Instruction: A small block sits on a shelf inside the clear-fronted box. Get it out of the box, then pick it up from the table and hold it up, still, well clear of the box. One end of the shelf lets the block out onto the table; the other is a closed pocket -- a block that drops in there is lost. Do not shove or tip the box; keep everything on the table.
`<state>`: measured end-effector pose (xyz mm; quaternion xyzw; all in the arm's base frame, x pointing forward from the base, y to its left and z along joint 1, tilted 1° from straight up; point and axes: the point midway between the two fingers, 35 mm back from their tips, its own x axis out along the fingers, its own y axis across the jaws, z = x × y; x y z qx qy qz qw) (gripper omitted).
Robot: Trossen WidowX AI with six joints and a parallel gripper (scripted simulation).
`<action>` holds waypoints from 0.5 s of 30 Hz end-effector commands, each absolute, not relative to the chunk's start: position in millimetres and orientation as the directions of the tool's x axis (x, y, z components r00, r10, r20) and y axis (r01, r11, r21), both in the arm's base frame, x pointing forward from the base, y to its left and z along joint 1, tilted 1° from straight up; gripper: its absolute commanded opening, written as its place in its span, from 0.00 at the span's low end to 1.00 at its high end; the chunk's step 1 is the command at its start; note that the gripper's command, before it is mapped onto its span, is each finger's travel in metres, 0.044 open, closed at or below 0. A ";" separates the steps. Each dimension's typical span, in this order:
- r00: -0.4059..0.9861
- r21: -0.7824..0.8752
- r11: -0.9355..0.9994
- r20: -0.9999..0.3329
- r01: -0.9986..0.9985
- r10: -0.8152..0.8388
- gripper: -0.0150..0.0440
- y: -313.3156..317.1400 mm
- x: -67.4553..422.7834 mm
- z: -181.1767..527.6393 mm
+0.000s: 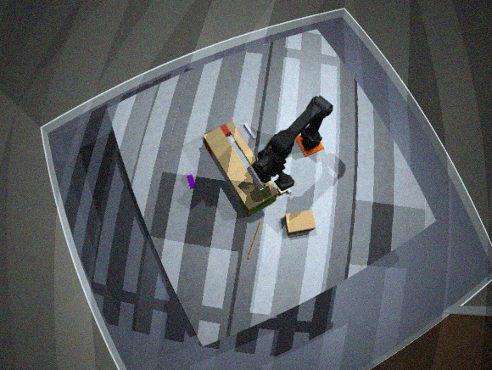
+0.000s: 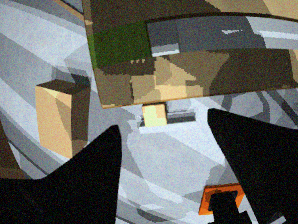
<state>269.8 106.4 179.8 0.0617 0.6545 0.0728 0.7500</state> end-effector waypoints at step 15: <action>0.314 -0.309 -0.365 -0.948 -0.878 0.048 0.74 126.2 248.9 184.8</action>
